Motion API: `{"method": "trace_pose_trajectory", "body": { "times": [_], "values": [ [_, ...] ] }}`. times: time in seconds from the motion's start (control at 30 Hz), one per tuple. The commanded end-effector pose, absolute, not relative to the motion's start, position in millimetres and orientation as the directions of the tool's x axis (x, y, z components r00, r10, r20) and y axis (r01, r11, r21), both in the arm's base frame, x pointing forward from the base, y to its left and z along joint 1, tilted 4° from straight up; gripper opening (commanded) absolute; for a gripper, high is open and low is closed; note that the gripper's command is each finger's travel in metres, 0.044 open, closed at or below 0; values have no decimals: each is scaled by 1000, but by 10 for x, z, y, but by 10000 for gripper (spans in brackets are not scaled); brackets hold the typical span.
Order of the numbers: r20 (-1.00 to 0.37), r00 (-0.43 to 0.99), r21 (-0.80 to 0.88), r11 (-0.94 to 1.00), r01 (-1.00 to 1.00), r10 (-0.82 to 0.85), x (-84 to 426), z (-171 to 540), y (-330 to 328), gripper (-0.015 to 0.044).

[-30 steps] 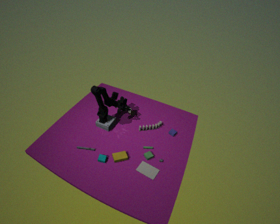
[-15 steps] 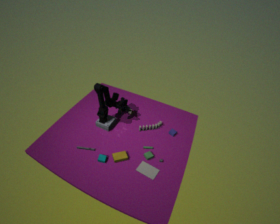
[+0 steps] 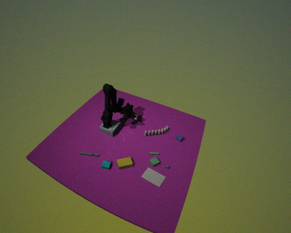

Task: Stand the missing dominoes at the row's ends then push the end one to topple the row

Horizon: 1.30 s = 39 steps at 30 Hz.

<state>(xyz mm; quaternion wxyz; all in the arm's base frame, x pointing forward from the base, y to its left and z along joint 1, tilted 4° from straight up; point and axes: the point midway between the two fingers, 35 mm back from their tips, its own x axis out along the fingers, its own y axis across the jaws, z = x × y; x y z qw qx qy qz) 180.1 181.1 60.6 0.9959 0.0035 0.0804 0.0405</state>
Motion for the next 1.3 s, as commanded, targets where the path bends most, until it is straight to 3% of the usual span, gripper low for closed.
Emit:
{"method": "trace_pose_trajectory", "body": {
  "times": [0.0, 1.27],
  "values": [
    [-159, 985, 18, 997, -71, 73, 1808, 553, 1812, 30],
    [-178, 983, 29, 999, -42, 46, 1815, -81, 1718, 30]
  ]
}}
